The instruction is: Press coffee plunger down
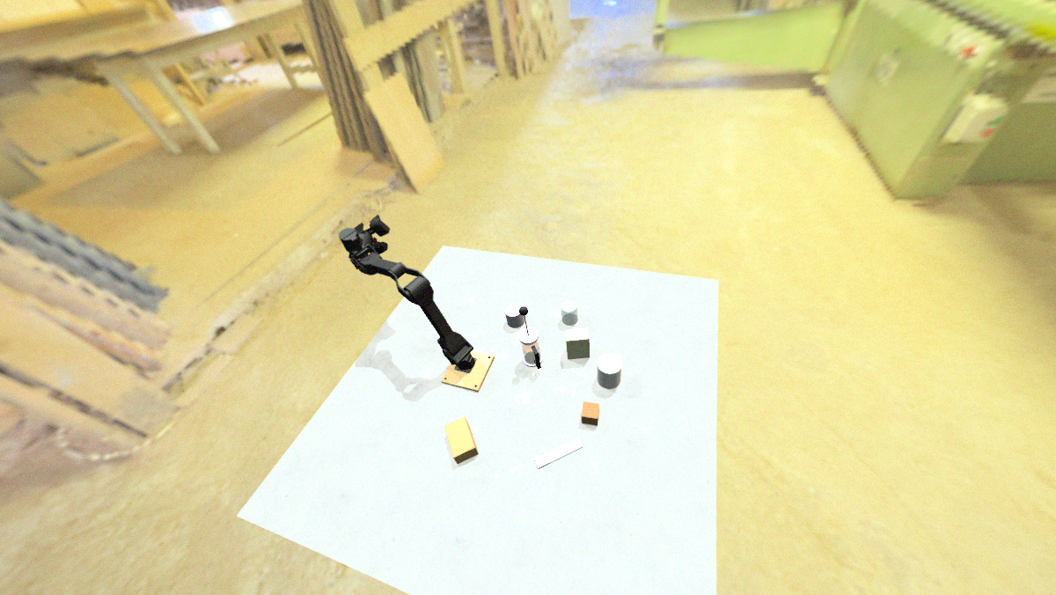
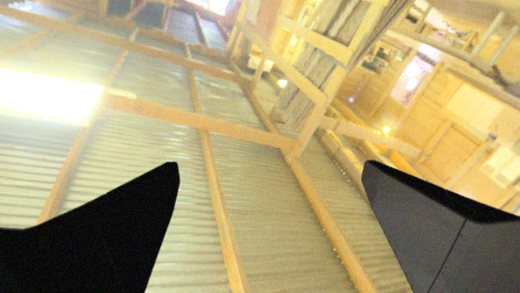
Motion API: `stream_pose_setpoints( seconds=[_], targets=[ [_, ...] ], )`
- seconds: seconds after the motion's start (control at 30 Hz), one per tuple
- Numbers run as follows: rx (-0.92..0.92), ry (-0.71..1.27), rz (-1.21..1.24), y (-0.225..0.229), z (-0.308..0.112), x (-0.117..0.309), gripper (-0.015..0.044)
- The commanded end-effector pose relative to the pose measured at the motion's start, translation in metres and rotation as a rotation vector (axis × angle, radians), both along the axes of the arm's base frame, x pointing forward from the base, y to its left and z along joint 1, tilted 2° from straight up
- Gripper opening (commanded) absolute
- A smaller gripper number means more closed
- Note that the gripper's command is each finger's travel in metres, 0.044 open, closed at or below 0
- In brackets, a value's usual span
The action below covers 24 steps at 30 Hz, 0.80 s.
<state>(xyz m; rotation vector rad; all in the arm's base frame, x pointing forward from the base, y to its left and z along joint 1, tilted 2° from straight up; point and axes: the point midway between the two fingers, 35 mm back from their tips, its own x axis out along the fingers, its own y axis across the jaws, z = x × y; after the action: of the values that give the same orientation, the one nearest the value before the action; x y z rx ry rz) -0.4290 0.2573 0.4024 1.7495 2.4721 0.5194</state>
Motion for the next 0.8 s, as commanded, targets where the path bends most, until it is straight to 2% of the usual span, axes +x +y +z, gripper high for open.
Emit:
stream_pose_setpoints(
  seconds=[0.0, 0.13, 0.33, 0.53, 0.6, 0.77],
  targets=[
    [0.000, -0.005, -0.003, 0.001, 0.001, 0.002, 0.0426],
    [0.025, -0.111, -0.058, 0.027, 0.004, 0.025, 0.0440],
    [0.057, -0.409, -0.218, 0.085, 0.011, 0.102, 0.0440],
    [0.045, -0.743, -0.375, 0.131, 0.019, 0.201, 0.0440],
    [0.036, -0.864, -0.401, 0.133, 0.017, 0.220, 0.0440],
    [-0.050, -1.108, -0.510, 0.143, 0.019, 0.310, 0.0440]
  ],
)
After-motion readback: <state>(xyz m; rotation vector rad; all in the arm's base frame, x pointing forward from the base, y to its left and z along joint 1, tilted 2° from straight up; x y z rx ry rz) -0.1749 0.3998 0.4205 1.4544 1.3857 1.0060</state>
